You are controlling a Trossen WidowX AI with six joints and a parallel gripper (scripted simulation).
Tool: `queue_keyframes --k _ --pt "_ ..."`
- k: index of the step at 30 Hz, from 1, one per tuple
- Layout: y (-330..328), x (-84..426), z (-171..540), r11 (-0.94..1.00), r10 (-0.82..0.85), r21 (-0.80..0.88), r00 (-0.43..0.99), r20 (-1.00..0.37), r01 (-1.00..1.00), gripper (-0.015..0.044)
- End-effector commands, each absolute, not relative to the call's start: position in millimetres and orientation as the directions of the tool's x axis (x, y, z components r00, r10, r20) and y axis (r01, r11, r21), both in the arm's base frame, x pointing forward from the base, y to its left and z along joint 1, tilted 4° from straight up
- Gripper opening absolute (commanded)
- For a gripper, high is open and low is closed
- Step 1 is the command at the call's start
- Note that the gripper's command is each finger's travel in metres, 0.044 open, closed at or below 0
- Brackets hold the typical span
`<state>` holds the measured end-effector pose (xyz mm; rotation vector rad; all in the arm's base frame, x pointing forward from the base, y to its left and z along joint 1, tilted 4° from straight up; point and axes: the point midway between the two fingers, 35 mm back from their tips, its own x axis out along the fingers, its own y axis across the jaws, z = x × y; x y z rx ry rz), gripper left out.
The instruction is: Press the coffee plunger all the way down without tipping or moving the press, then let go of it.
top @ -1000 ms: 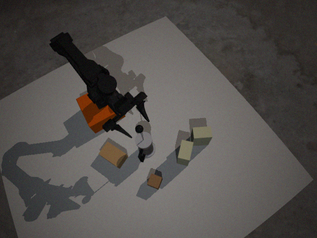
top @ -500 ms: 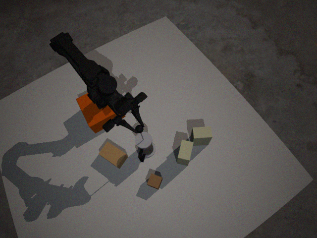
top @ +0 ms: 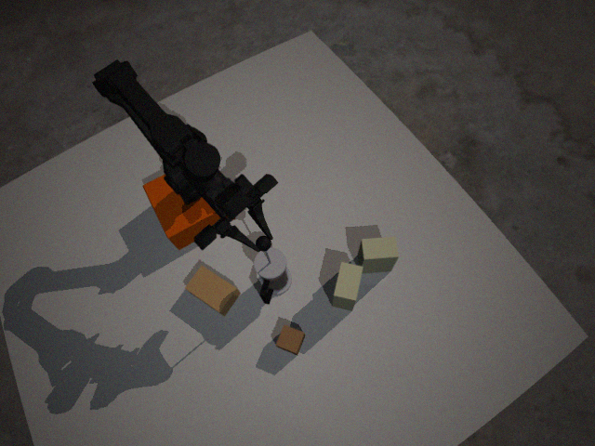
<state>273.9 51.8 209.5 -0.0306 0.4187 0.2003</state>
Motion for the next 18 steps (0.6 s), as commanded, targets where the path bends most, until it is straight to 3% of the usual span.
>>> queue_keyframes --k 1,18 --pt "51.9 275.1 195.9 0.981 0.183 0.015 0.885 -0.427 -0.196 0.0123" --pt "53.8 282.9 168.6 0.981 0.183 0.015 0.886 -0.427 -0.196 0.0123"
